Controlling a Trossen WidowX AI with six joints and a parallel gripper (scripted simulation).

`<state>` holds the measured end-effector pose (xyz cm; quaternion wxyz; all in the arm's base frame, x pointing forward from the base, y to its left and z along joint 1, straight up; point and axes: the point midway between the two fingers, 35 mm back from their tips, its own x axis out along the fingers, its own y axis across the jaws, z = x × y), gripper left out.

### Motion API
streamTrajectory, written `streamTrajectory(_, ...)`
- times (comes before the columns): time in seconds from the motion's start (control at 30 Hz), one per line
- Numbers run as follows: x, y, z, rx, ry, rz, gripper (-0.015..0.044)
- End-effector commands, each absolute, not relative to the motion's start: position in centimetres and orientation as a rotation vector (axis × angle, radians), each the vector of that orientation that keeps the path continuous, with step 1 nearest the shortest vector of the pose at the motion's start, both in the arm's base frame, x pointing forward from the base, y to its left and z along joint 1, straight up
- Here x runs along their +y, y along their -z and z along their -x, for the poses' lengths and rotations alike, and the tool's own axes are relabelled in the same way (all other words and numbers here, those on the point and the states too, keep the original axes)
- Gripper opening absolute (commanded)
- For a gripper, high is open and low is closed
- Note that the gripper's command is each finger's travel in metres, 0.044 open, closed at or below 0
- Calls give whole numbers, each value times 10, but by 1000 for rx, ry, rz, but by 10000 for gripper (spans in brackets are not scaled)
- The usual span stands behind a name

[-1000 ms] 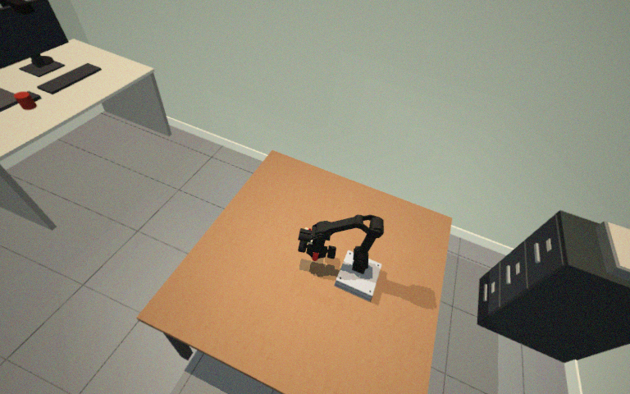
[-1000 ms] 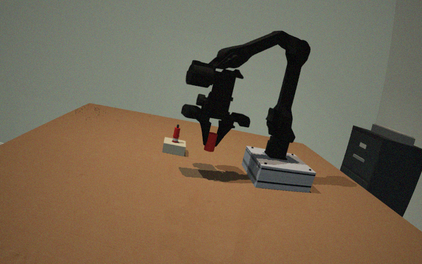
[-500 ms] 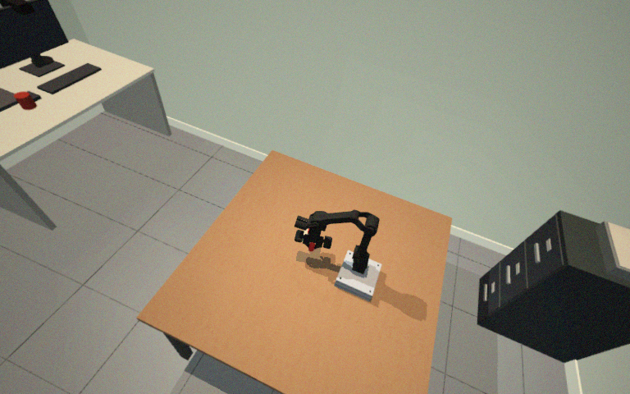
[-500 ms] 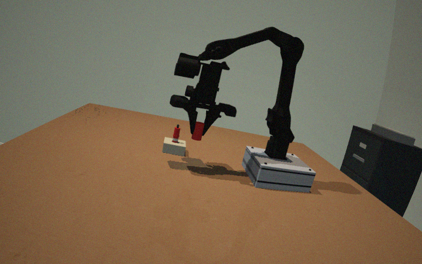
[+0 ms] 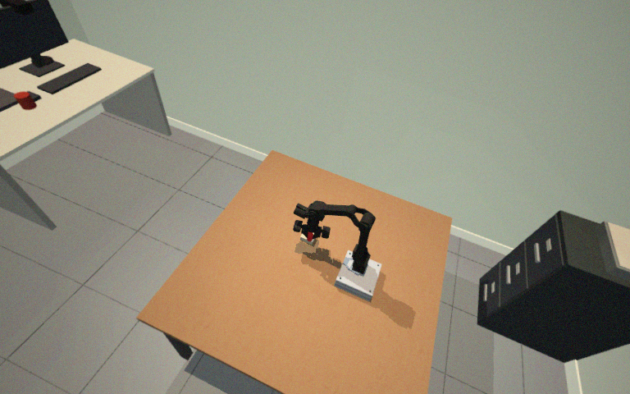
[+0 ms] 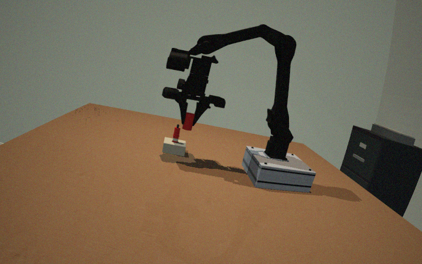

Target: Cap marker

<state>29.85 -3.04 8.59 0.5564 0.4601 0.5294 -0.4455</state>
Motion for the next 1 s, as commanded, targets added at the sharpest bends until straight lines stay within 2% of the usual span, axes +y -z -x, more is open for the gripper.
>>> streamTrajectory(0.0, -43, -88, -305, 1254, 1052, -1083, 0)
streamTrajectory(0.53, -100, -101, -322, 1255, 1055, -1070, 0)
streamTrajectory(0.97, -102, -93, -323, 1255, 1055, -1069, 0)
